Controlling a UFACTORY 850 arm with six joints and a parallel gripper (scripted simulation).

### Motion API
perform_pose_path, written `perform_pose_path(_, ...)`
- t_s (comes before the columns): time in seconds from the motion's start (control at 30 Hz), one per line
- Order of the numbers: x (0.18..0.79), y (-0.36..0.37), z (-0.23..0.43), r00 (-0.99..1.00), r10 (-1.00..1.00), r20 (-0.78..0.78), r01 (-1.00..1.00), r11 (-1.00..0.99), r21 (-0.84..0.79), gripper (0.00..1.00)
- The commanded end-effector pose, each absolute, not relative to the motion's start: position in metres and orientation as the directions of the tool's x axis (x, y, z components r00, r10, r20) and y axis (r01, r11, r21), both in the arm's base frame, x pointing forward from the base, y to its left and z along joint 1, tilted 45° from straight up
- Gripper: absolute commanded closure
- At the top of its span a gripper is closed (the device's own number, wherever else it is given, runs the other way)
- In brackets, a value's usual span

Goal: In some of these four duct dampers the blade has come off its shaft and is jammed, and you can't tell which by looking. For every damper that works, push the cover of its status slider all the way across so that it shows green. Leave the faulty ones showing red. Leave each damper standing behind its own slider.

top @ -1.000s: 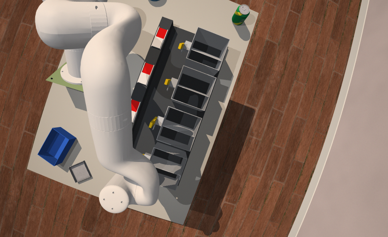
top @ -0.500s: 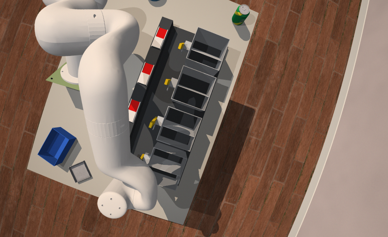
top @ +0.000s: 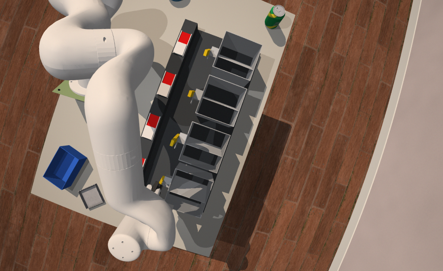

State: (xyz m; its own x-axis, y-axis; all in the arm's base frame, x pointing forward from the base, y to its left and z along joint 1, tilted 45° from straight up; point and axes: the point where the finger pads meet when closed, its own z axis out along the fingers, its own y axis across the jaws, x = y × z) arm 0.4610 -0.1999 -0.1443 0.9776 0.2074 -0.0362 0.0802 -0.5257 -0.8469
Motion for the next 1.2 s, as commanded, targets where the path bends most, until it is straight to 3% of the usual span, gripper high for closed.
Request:
perform_pose_path(0.0,0.4625,-0.2034,-0.1477,0.977,0.208,-0.036,0.071,-0.486,-0.871,0.81)
perform_pose_path(1.17,0.4628,-0.2062,-0.1532,0.977,0.208,-0.036,0.059,-0.433,-0.9,0.81)
